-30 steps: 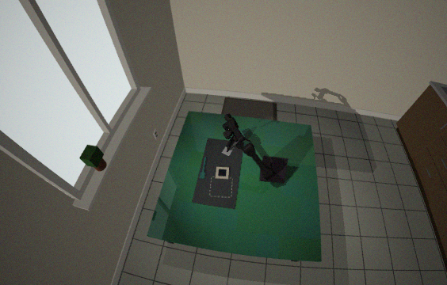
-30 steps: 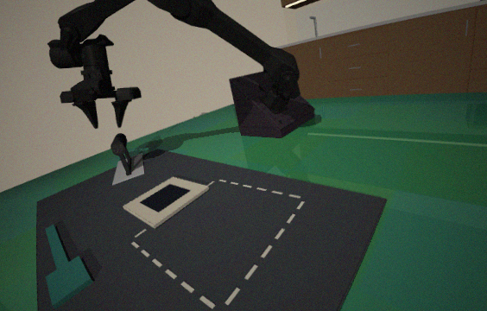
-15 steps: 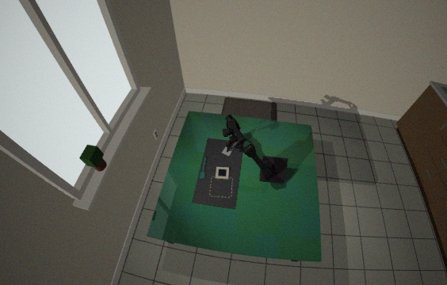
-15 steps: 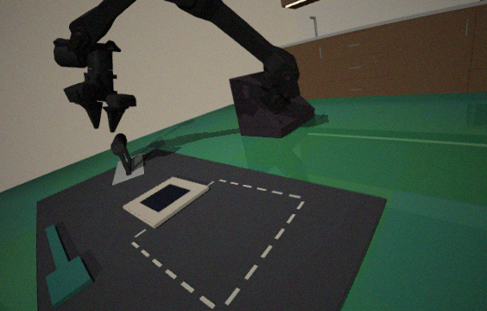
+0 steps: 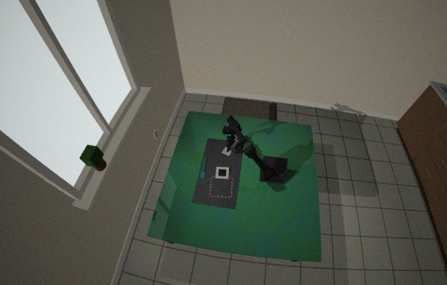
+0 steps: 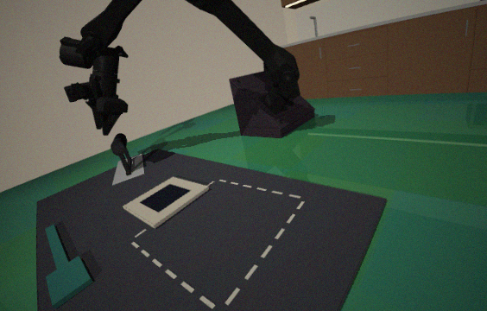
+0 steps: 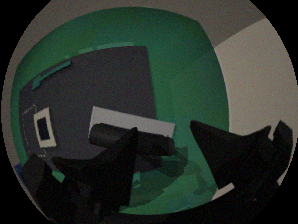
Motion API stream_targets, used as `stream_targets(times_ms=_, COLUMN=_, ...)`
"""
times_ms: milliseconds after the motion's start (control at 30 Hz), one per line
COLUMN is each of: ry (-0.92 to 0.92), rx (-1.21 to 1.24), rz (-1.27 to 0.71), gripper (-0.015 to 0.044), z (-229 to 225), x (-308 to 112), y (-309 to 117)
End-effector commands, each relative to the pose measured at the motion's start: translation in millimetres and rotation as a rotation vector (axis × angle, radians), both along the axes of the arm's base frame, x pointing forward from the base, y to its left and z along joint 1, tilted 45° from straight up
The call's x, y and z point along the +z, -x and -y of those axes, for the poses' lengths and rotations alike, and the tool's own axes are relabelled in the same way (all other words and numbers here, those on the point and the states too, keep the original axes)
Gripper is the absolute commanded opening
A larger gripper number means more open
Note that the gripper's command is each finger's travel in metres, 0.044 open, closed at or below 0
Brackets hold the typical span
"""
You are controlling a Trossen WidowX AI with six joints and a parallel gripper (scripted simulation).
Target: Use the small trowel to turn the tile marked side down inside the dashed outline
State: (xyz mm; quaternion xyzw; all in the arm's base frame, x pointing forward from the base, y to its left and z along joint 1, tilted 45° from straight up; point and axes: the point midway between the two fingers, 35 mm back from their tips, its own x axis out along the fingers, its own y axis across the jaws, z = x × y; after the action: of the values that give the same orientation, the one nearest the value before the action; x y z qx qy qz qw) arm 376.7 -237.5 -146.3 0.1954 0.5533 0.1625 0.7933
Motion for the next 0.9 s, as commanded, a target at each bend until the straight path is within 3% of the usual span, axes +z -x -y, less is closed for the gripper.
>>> stream_targets(times_ms=0, ry=-0.03, rx=-0.08, rz=-0.026, gripper=0.03, z=-3.1, x=-2.3, y=1.6)
stream_targets(times_ms=733, ry=-0.265, rx=-0.74, rz=-0.187, gripper=0.03, z=-7.6, x=-6.3, y=15.5)
stream_targets(times_ms=867, ry=-0.214, rx=-0.72, rz=-0.185, gripper=0.03, z=-4.9, x=4.9, y=19.1)
